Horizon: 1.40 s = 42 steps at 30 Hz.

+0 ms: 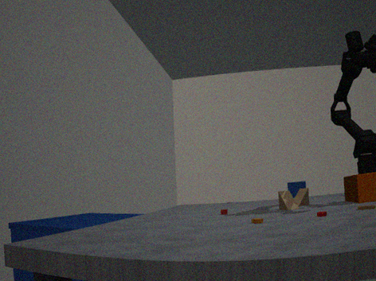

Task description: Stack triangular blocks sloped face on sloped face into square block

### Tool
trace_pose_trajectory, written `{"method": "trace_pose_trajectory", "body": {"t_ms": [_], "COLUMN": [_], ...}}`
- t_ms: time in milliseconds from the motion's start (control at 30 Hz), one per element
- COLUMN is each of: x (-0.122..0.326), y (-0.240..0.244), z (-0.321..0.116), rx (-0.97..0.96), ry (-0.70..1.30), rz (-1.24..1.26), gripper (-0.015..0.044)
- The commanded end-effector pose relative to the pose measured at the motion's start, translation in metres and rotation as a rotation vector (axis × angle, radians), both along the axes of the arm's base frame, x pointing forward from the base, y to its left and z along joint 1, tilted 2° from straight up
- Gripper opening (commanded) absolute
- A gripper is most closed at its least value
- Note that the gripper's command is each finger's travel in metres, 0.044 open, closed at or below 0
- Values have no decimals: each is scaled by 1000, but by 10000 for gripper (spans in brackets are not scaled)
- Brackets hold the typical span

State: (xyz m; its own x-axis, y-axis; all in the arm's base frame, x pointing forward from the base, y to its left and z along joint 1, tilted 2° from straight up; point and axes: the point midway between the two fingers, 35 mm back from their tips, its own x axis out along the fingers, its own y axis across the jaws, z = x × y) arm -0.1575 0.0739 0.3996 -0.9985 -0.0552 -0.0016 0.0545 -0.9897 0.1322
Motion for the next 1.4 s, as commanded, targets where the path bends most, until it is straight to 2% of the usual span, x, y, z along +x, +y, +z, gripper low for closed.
{"method": "trace_pose_trajectory", "body": {"t_ms": [0, 100, 333, 533, 733, 1033, 1367], "x": [0, 3, 44, 112, 197, 327, 443], "y": [1, 21, 116, 181, 217, 215, 147], "z": [0, -1, -11, -33, -63, -120, -195], "rx": [-3, -52, -305, -595, -865, -1239, -1696], "ry": [0, -5, -2, 50, 141, 325, 618], "rz": [-5, -87, -487, -836, -1154, -1547, -1859], "gripper": [426, 440, 440, 440, 440, 440, 440]}}
